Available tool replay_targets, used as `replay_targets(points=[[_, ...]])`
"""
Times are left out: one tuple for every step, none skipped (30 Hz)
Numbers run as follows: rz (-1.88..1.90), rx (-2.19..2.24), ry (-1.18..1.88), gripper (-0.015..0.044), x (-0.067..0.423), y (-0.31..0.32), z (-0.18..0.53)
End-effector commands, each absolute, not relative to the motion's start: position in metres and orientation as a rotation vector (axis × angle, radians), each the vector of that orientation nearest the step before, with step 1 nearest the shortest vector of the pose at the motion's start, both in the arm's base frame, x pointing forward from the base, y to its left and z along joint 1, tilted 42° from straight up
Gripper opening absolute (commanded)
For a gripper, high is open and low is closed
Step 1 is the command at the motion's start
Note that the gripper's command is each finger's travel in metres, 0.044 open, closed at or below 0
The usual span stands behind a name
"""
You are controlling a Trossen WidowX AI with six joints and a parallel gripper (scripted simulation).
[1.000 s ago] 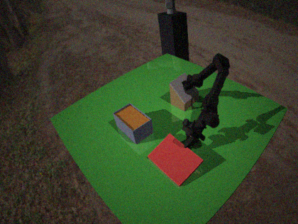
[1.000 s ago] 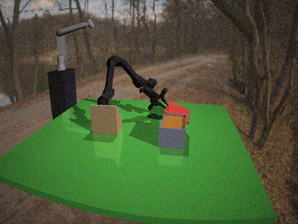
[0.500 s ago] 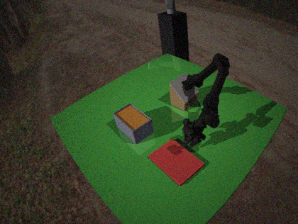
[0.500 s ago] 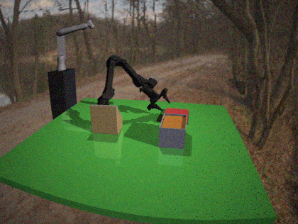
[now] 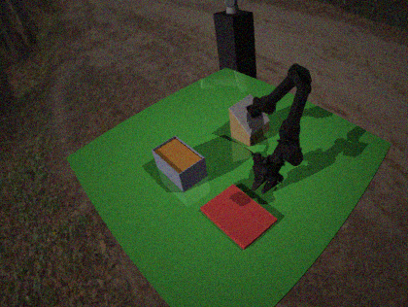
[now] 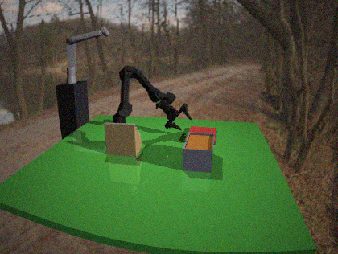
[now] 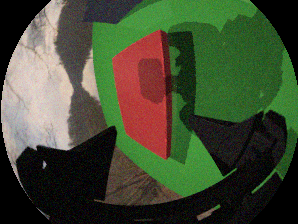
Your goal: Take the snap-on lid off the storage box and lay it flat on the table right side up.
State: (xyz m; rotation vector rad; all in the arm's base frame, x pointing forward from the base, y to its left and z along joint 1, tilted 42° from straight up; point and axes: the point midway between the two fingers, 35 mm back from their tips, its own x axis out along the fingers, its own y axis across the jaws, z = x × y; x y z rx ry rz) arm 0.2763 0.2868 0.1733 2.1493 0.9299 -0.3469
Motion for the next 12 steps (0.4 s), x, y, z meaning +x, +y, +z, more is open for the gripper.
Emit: replay_targets(points=[[-0.35,2.153,0.929,0.044,0.267,0.285,0.173],[-0.35,2.153,0.929,0.044,0.265,0.285,0.174],[-0.35,2.153,0.929,0.044,0.263,0.284,0.174],[-0.35,2.153,0.929,0.044,0.261,0.284,0.174],[-0.351,2.153,0.929,0.044,0.259,0.284,0.174],[-0.351,2.153,0.929,0.044,0.257,0.284,0.174],[-0.351,2.153,0.929,0.044,0.255,0.284,0.174],[-0.351,2.153,0.929,0.044,0.253,0.283,0.174],[-0.351,2.153,0.929,0.044,0.251,0.283,0.174],[-0.351,2.153,0.929,0.044,0.249,0.283,0.174],[-0.351,2.153,0.929,0.044,0.247,0.283,0.174],[-0.351,2.153,0.93,0.044,0.245,0.283,0.174]])
